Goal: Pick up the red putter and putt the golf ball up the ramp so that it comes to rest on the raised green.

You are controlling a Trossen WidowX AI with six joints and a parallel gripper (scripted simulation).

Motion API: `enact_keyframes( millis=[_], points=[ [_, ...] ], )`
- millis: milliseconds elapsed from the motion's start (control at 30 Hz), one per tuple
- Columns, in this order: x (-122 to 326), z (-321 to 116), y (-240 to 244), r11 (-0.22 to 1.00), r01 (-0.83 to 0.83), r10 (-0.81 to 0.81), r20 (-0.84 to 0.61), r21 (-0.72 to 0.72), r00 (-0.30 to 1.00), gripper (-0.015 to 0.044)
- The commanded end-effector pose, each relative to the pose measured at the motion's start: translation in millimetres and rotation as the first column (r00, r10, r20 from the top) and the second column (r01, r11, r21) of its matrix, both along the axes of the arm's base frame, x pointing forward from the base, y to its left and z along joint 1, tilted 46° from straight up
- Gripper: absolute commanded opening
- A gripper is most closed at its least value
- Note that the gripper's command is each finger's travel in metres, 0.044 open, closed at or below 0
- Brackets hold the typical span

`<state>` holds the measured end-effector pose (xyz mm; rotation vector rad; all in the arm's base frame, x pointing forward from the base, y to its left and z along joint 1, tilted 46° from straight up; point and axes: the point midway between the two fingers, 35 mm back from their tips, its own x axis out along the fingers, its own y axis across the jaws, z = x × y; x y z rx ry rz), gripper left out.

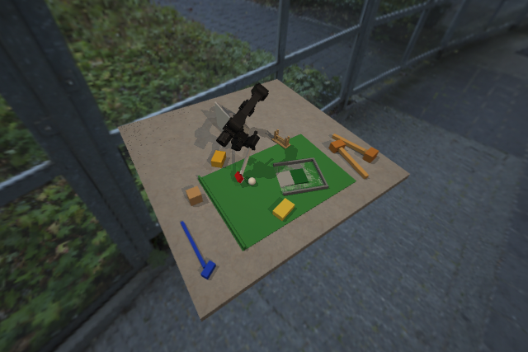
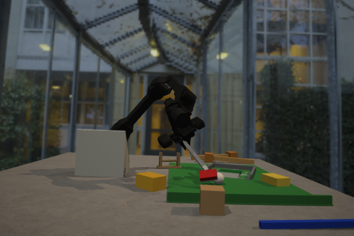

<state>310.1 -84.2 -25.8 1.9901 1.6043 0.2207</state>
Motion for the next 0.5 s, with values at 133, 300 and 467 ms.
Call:
enact_keyframes(
  millis=[133,300,467],
  points=[
    [-1.5,-6.0,0.7,1.0,0.0,0.0,-0.005,0.004,1.0,0.0],
    [-1.5,-6.0,0.7,1.0,0.0,0.0,-0.005,0.004,1.0,0.0],
    [-2.1,-7.7,-1.0,1.0,0.0,0.0,-0.004,0.003,1.0,0.0]
  ],
)
